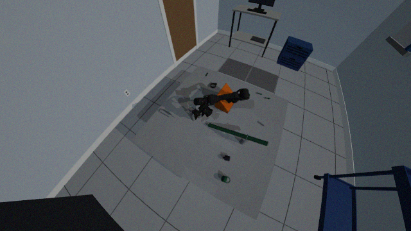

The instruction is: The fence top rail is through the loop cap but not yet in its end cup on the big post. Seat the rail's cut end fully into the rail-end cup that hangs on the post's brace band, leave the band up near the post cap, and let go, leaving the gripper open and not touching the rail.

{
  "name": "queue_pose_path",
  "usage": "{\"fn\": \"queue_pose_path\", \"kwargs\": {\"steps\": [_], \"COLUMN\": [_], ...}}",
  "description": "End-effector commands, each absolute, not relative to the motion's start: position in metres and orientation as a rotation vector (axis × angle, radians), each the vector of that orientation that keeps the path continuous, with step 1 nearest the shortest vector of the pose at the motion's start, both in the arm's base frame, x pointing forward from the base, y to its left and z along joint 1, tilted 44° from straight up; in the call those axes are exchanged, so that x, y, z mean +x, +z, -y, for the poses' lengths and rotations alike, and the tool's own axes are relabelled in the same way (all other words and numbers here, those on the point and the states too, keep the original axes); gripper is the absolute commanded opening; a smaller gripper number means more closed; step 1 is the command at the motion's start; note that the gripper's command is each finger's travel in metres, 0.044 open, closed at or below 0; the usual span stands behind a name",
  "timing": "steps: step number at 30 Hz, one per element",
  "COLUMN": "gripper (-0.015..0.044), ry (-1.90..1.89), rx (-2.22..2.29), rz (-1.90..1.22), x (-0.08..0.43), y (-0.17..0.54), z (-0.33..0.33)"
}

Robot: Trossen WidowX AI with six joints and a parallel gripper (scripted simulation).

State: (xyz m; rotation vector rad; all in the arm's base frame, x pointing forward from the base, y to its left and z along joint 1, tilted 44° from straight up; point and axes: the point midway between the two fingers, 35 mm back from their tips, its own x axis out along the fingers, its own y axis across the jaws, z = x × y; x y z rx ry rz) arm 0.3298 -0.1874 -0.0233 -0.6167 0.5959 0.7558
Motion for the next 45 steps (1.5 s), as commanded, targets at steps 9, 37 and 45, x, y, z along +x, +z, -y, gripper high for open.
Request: {"fn": "queue_pose_path", "kwargs": {"steps": [9, 37, 45], "gripper": [0.044, 0.0, 0.0], "ry": [0.764, 0.793, 0.808], "rx": [-0.602, -0.644, -0.665], "rz": [-0.604, -0.549, -0.521], "x": [0.336, 0.3296, 0.3264], "y": [-0.0376, -0.0371, -0.037], "z": [0.1764, 0.1748, 0.1741]}}
